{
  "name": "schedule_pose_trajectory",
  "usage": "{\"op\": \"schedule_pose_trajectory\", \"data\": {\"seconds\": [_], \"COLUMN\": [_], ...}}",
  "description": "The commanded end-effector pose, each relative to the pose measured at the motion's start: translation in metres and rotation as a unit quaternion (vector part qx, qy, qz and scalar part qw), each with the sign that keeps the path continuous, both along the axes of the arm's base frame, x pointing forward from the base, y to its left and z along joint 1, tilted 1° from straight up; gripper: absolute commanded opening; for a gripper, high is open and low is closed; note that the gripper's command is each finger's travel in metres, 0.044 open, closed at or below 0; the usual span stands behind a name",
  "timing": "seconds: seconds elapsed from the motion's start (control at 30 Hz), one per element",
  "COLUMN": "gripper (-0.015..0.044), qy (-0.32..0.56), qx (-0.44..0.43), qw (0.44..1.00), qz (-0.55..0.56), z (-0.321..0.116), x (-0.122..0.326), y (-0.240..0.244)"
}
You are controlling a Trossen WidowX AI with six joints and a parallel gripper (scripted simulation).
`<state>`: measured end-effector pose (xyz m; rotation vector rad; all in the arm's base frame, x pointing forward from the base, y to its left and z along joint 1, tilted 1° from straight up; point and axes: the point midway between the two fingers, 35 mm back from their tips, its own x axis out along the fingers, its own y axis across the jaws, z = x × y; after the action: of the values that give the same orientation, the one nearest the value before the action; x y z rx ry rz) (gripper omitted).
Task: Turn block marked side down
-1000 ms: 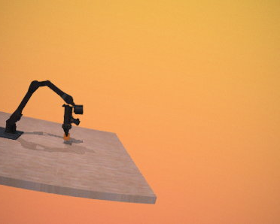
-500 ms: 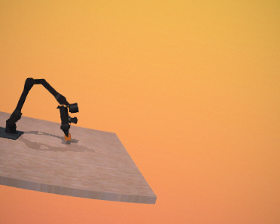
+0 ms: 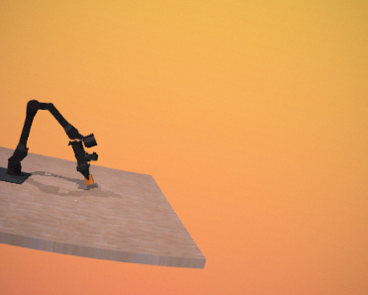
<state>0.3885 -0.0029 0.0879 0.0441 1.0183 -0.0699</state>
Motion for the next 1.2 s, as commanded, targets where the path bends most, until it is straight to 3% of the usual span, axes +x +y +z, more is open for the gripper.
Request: {"op": "schedule_pose_trajectory", "data": {"seconds": [0.0, 1.17], "gripper": [0.0000, 0.0000], "qy": [-0.015, -0.265], "qx": [-0.003, -0.023], "qw": [1.000, 0.964], "qz": [-0.002, -0.003], "z": [0.000, -0.030], "x": [0.001, -0.001], "y": [-0.001, -0.001]}}
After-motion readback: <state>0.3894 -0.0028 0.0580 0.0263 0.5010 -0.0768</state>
